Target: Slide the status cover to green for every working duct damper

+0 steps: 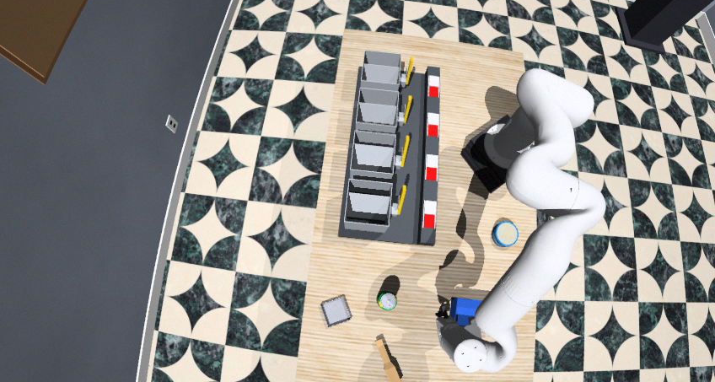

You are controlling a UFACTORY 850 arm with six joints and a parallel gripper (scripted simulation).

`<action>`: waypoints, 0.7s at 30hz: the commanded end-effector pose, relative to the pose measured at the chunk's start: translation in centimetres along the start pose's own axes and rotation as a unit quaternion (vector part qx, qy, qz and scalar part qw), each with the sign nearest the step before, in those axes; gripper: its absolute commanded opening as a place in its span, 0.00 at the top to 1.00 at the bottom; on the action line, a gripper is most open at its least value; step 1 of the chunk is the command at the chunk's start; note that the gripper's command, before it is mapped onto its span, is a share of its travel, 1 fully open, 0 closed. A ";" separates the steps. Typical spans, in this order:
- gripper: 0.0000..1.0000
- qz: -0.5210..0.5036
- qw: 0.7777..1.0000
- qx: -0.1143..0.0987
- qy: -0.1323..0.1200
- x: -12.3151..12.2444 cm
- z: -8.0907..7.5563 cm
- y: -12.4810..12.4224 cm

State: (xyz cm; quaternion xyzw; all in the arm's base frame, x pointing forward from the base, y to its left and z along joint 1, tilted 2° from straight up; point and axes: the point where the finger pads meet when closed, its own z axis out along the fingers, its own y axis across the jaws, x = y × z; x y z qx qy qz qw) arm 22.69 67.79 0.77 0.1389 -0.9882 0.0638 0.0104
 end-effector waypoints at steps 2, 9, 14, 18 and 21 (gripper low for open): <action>0.00 0.000 1.000 -0.001 -0.001 0.0 -0.1 0.1; 0.00 0.000 1.000 -0.001 -0.001 0.0 -0.1 0.1; 0.00 0.000 1.000 -0.001 -0.001 0.0 -0.1 0.1; 0.00 0.000 1.000 -0.001 -0.001 0.0 -0.1 0.1; 0.00 0.006 1.000 -0.001 0.000 -0.3 -0.2 -0.1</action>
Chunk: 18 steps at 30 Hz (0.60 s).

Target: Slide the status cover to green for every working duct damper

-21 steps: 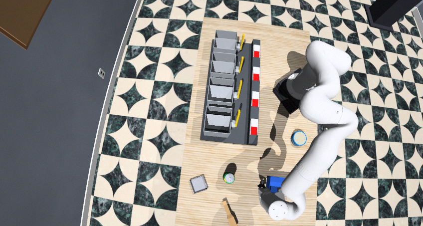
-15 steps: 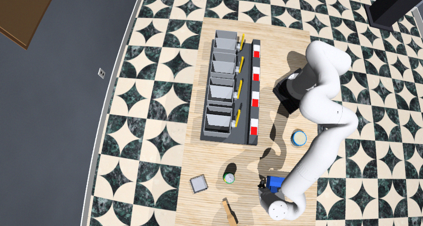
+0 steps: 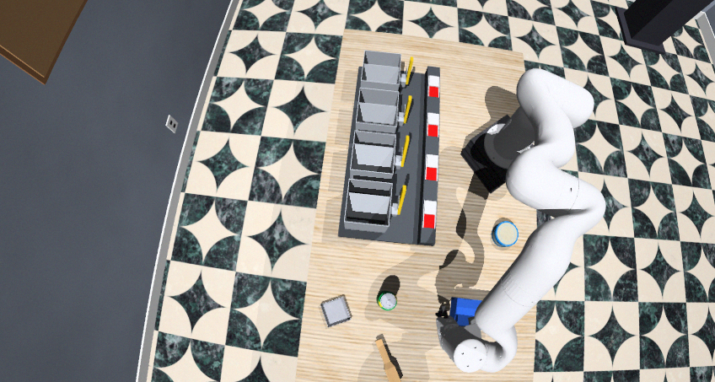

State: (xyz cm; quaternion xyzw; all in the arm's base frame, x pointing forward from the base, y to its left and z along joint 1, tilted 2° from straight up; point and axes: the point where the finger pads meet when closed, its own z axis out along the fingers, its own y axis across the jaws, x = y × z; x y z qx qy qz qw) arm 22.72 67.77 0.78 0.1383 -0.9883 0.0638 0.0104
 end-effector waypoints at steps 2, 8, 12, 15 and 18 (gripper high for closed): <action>0.00 0.019 1.000 -0.002 0.000 -0.8 -0.4 -0.6; 0.00 0.115 0.993 -0.006 0.004 -4.6 -1.8 -4.0; 0.00 0.162 0.987 -0.008 0.006 -6.4 -2.4 -5.8; 0.00 0.220 0.975 -0.011 0.008 -8.5 -3.2 -8.1; 0.00 0.257 0.966 -0.012 0.010 -9.8 -3.7 -9.7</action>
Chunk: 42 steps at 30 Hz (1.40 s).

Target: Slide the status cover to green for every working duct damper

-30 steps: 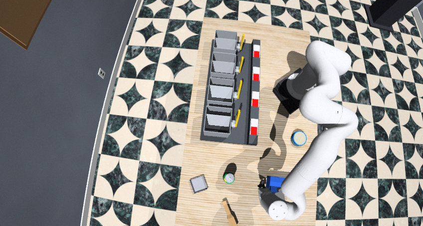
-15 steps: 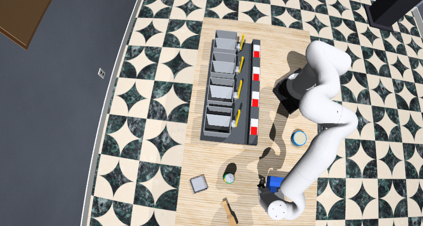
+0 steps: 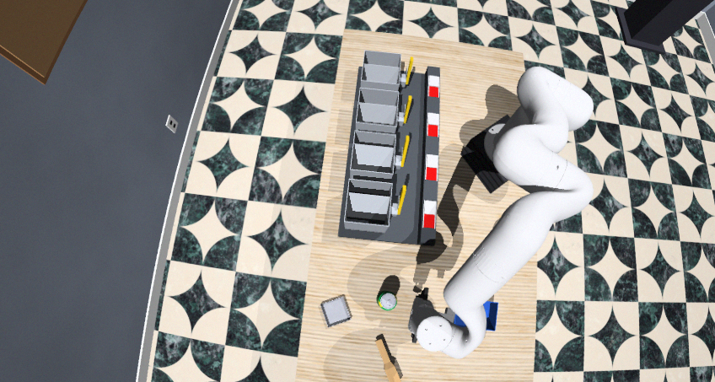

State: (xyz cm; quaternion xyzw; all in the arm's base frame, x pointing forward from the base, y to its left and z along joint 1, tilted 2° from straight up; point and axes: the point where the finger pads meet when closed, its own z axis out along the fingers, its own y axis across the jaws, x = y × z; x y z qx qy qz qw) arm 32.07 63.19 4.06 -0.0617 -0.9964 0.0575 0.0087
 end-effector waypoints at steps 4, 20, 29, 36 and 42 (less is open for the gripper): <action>0.00 0.124 0.992 -0.007 0.003 -5.8 -1.9 -3.0; 0.00 0.361 0.932 -0.014 0.014 -16.0 -5.1 -10.7; 0.00 0.464 0.886 -0.016 0.019 -20.1 -6.3 -14.9; 0.00 0.580 0.814 -0.018 0.026 -24.5 -7.8 -20.3; 0.00 0.657 0.753 -0.018 0.030 -27.2 -8.7 -24.5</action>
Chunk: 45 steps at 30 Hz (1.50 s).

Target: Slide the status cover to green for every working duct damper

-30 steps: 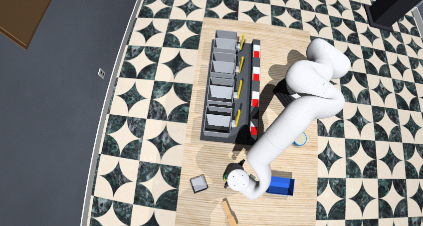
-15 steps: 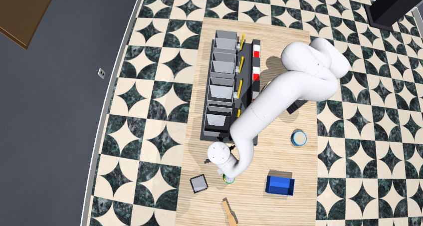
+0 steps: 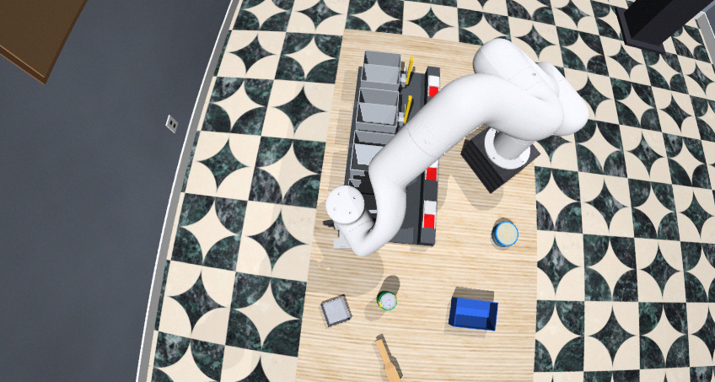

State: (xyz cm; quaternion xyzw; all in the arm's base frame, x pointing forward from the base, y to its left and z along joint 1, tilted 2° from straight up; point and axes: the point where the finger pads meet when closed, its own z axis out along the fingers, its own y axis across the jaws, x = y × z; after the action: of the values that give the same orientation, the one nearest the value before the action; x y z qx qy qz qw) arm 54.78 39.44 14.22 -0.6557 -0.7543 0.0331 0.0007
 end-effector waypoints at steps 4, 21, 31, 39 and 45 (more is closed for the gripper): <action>0.00 0.097 0.995 -0.004 0.003 -4.6 -1.4 1.5; 0.00 0.364 0.931 -0.005 0.015 -18.0 -4.7 3.3; 0.00 0.536 0.844 -0.004 0.023 -27.2 -6.6 2.7; 0.00 0.644 0.765 -0.003 0.028 -33.4 -7.9 1.5; 0.00 0.712 0.702 -0.002 0.032 -37.5 -8.6 0.2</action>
State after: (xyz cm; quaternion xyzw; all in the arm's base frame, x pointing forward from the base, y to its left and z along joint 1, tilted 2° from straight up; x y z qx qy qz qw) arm 61.00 5.82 23.54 -0.9916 -0.1293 0.0057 0.0016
